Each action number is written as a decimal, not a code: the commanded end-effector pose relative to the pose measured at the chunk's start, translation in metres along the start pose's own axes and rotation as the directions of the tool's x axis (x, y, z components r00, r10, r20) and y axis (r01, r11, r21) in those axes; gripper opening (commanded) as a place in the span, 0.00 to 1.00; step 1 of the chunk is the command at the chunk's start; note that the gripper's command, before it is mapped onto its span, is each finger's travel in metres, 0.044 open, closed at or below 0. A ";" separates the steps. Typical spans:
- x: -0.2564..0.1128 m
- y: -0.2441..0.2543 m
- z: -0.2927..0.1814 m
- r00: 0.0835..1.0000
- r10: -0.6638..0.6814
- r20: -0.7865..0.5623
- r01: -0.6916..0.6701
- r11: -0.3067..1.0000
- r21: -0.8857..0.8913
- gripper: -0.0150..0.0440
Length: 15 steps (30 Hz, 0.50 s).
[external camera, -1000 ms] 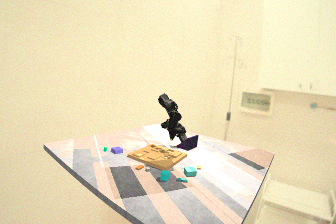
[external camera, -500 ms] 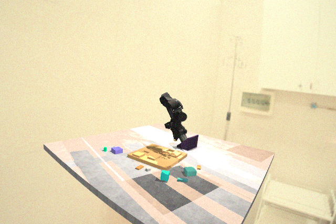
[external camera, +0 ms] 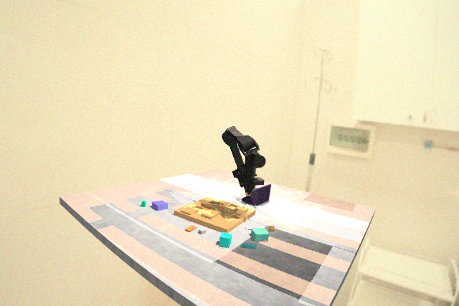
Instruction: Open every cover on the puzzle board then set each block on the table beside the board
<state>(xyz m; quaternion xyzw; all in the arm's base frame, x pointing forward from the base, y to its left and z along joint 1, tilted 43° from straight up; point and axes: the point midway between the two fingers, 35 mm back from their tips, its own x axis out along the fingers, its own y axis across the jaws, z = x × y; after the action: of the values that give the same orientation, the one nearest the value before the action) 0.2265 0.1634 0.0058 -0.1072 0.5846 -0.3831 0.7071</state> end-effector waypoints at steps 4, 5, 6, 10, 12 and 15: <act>-0.002 0.028 -0.011 1.000 0.012 0.001 -0.012 1.000 0.005 0.39; -0.001 0.031 -0.013 1.000 0.012 0.001 -0.012 1.000 0.005 0.39; -0.001 0.035 -0.014 1.000 0.012 0.001 -0.012 1.000 0.005 0.39; 0.000 0.048 -0.021 1.000 0.012 0.001 -0.012 1.000 0.006 0.39; 0.001 0.055 -0.025 1.000 0.012 0.001 -0.012 1.000 0.006 0.39; 0.003 0.065 -0.031 1.000 0.012 0.001 -0.012 1.000 0.006 0.39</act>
<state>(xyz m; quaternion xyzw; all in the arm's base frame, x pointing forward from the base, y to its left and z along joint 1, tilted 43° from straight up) 0.2261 0.2035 -0.0349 -0.1064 0.5844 -0.3830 0.7074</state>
